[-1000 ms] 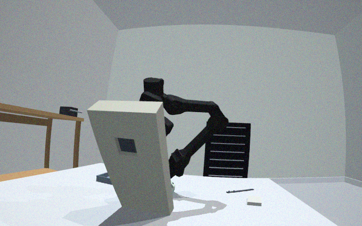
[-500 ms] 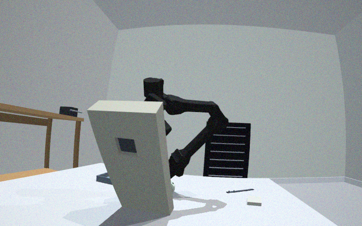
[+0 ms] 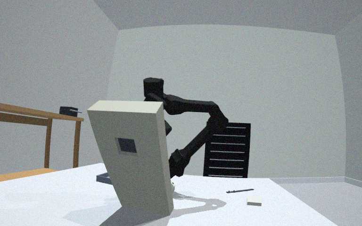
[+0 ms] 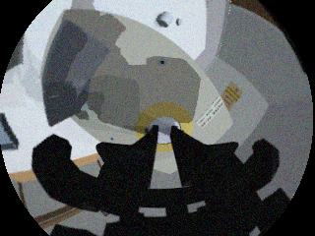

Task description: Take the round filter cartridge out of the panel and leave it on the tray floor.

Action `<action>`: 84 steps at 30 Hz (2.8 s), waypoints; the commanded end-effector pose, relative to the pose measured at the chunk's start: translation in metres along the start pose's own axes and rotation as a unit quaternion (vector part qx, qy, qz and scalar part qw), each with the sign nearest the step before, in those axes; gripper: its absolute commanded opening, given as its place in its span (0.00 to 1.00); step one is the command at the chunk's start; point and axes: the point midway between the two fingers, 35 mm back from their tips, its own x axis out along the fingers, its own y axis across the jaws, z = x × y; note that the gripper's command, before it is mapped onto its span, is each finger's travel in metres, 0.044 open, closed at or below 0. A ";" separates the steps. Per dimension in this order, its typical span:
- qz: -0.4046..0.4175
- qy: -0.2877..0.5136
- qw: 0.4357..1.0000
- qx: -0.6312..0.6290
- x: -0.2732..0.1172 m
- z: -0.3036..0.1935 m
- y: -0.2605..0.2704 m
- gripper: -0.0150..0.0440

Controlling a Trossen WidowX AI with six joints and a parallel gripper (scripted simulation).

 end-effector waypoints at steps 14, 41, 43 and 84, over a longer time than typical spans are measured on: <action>0.006 0.002 1.000 -0.006 0.008 -0.001 0.000 0.25; 0.006 0.002 1.000 -0.006 0.008 -0.001 0.000 0.25; 0.000 0.000 1.000 0.001 -0.001 0.000 0.000 0.25; 0.008 0.002 1.000 -0.004 -0.065 0.033 0.048 0.25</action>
